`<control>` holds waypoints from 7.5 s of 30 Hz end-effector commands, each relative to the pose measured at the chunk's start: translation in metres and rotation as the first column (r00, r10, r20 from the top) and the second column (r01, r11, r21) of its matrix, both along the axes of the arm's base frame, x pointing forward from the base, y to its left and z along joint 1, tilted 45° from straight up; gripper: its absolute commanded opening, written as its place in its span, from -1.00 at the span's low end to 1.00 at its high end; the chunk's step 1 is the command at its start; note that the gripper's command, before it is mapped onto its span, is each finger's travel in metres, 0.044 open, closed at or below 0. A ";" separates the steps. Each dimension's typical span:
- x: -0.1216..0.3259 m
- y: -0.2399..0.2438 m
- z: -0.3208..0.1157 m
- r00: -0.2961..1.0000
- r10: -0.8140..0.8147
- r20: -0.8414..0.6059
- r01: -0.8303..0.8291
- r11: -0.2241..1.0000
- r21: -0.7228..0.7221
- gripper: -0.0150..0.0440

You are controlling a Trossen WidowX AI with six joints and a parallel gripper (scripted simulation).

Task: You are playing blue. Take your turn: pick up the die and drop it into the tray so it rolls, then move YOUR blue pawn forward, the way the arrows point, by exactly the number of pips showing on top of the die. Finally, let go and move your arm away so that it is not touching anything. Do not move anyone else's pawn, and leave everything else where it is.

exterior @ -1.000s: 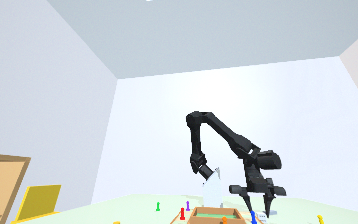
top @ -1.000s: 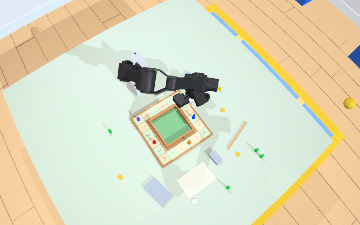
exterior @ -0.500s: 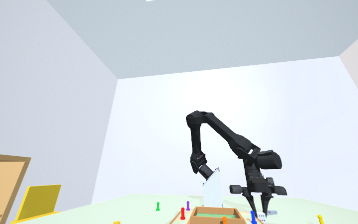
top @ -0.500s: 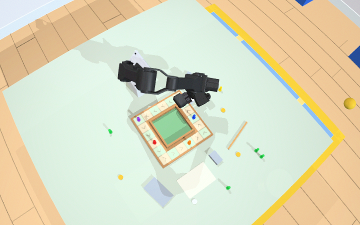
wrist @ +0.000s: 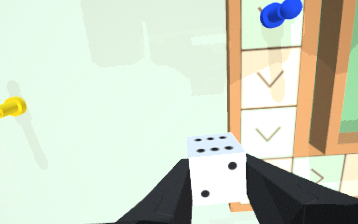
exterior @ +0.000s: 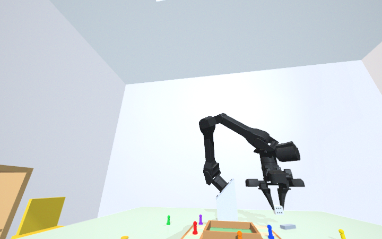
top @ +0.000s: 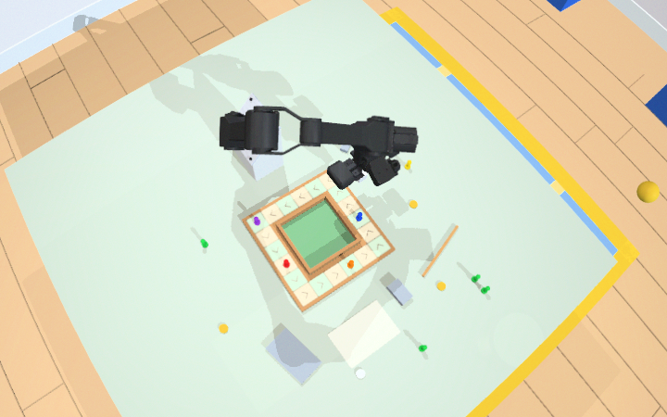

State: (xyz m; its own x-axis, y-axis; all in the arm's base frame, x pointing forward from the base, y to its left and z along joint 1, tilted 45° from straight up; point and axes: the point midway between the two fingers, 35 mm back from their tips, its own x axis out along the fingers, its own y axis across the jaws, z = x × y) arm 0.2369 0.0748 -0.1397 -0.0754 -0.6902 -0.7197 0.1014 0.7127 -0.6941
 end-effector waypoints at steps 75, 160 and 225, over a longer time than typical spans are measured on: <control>0.034 -0.117 0.127 -0.011 0.765 -0.644 -0.670 0.472 0.572 -0.49; 0.029 -0.102 0.151 0.031 0.948 -0.315 -0.627 0.264 0.733 1.00; 0.068 -0.060 0.029 0.969 -0.171 0.181 0.175 0.984 -0.008 0.19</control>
State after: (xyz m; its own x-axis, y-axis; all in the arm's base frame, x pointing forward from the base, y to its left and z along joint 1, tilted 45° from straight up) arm 0.3060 0.0168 -0.1082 -0.0696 -0.6913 -0.7192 0.3527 0.6574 -0.6659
